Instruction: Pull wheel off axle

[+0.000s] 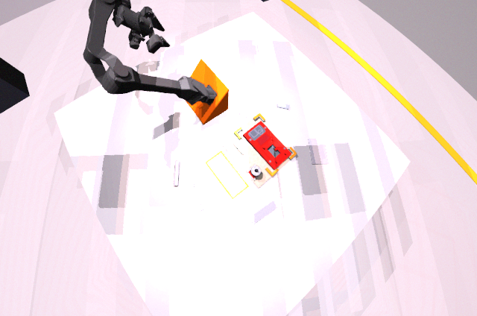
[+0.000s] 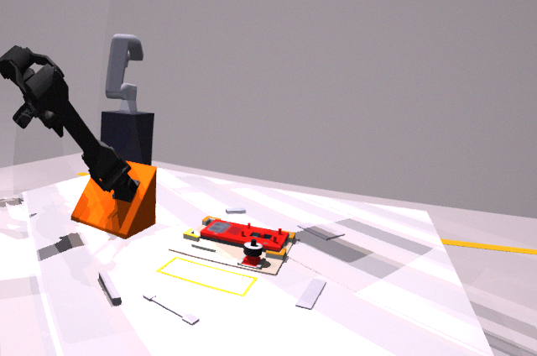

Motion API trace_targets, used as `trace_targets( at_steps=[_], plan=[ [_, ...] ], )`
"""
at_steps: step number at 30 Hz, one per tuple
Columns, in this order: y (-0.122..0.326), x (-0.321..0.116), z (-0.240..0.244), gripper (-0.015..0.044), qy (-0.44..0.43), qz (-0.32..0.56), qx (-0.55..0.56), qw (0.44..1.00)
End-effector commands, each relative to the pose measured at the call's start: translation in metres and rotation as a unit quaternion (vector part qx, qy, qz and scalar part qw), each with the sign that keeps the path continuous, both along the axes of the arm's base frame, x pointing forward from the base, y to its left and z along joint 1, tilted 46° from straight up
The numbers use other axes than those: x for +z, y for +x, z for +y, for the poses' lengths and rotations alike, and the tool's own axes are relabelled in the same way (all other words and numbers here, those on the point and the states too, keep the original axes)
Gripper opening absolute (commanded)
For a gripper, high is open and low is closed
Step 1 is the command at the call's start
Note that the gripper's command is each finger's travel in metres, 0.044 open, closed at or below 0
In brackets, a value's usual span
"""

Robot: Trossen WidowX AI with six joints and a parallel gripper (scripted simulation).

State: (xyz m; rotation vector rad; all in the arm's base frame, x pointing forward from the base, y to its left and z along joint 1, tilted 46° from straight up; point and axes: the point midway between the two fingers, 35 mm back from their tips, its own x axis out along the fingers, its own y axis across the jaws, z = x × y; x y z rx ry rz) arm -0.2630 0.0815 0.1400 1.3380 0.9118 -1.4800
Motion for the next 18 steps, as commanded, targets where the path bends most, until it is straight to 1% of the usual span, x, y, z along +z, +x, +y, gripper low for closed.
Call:
trace_targets(
  at_steps=[1, 4, 7, 11, 14, 18],
  plan=[
    [0.000, 0.000, 0.002, 0.0374, 0.001, -0.001, -0.006, 1.000],
    [0.006, -0.002, 0.024, 0.0300, 0.010, -0.014, -0.085, 0.996],
    [0.017, -0.005, 0.053, 0.0300, 0.022, -0.030, -0.185, 0.982],
    [0.034, -0.010, 0.087, 0.0300, 0.032, -0.044, -0.314, 0.948],
    [0.049, -0.014, 0.109, 0.0300, 0.038, -0.052, -0.405, 0.912],
    [0.072, -0.018, 0.137, 0.0300, 0.051, -0.073, -0.518, 0.851]
  ],
)
